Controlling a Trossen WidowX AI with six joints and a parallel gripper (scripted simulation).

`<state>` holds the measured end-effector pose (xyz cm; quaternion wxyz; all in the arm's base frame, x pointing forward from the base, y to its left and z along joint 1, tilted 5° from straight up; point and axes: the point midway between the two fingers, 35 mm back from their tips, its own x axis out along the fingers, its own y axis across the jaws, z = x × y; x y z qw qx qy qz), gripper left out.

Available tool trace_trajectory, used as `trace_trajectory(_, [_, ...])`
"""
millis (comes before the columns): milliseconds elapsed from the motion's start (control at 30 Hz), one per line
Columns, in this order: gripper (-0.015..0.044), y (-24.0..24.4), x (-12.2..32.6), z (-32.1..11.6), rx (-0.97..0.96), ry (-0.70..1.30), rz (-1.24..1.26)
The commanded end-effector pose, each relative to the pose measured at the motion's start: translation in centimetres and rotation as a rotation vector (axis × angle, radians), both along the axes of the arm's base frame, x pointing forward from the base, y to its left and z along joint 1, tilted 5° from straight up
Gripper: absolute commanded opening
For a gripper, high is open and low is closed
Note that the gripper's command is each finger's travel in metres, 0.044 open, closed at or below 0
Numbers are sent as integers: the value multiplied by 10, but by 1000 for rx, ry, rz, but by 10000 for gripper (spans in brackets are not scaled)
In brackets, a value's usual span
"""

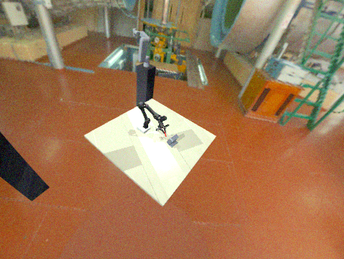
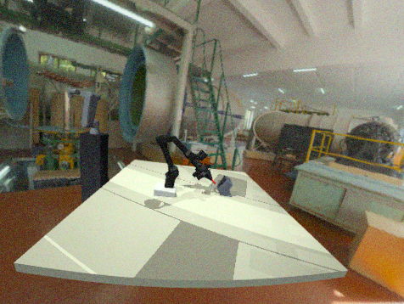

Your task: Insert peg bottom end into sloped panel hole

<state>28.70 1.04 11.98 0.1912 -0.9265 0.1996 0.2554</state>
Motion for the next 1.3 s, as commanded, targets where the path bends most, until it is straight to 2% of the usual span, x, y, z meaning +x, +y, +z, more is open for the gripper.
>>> trace_trajectory(0, [0,3,-2,0,8,-27,-1])
trace_trajectory(1267, [0,29,-14,2,101,-221,20])
